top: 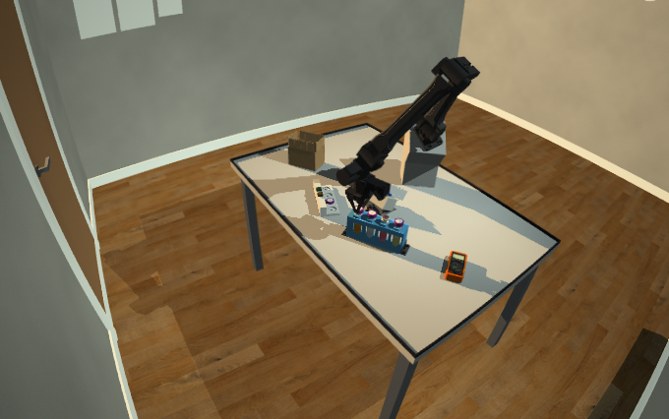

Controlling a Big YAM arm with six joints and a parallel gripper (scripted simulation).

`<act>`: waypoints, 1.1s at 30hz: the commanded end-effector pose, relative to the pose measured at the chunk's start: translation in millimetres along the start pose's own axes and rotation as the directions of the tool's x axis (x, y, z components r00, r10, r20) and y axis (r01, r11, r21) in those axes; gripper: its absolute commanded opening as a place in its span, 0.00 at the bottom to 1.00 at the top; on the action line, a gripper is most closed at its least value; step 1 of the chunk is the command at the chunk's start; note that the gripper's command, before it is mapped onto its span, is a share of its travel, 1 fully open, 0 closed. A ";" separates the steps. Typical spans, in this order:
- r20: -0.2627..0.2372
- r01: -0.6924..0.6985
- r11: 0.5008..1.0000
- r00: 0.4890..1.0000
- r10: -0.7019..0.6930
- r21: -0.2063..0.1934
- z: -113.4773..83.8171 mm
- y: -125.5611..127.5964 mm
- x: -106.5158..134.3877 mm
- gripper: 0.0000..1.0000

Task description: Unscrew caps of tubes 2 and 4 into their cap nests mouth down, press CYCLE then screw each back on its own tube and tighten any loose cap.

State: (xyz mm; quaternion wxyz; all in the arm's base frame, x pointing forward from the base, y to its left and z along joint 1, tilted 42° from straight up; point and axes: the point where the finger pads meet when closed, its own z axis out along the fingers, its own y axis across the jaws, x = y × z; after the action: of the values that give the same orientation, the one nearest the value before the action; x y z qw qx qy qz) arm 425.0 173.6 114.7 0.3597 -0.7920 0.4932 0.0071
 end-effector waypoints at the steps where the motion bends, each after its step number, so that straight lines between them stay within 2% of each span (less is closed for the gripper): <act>1: -0.001 0.080 0.997 0.997 -0.080 0.014 -3.0 -7.9 -0.2 0.00; 3: -0.001 0.080 0.997 0.997 -0.080 0.013 -3.0 -7.9 -0.2 0.00; 4: -0.001 0.080 0.997 0.997 -0.080 0.013 -3.0 -7.9 -0.2 0.49; 16: -0.001 0.080 0.997 0.997 -0.080 0.013 -3.0 -7.9 -0.2 0.49; 18: 0.004 -0.105 0.994 0.994 0.105 -0.002 1.0 -4.7 0.9 0.49; 20: 0.001 -0.268 0.963 0.963 0.268 -0.001 0.9 -4.9 1.1 0.49; 21: 0.004 -0.250 0.968 0.968 0.250 0.013 -2.9 -8.0 -0.2 0.49; 22: 0.000 -0.346 0.938 0.938 0.346 0.002 0.8 -5.6 1.6 0.49; 23: 0.005 -0.330 0.944 0.944 0.330 0.013 -2.9 -8.0 -0.2 0.49; 24: 0.000 -0.422 0.907 0.907 0.422 0.003 0.4 -5.9 1.4 0.49; 25: 0.006 -0.408 0.913 0.913 0.407 0.013 -2.9 -8.0 -0.2 0.49; 26: 0.000 -0.494 0.869 0.869 0.494 0.003 0.4 -6.0 1.4 0.49; 27: 0.007 -0.482 0.876 0.876 0.482 0.012 -2.9 -8.0 -0.2 0.49; 28: 0.001 -0.563 0.827 0.827 0.563 0.004 0.4 -6.0 1.4 0.49; 30: 0.001 -0.563 0.827 0.827 0.563 0.004 0.4 -6.0 1.4 0.49; 32: 0.002 -0.679 0.734 0.734 0.679 0.004 0.3 -6.1 1.4 0.49; 33: 0.010 -0.684 0.730 0.730 0.684 0.010 -2.9 -8.1 -0.2 0.49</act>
State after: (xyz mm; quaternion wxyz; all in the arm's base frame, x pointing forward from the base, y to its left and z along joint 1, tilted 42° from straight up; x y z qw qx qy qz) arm 424.5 174.7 115.0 0.3452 -0.6274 0.6895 0.1087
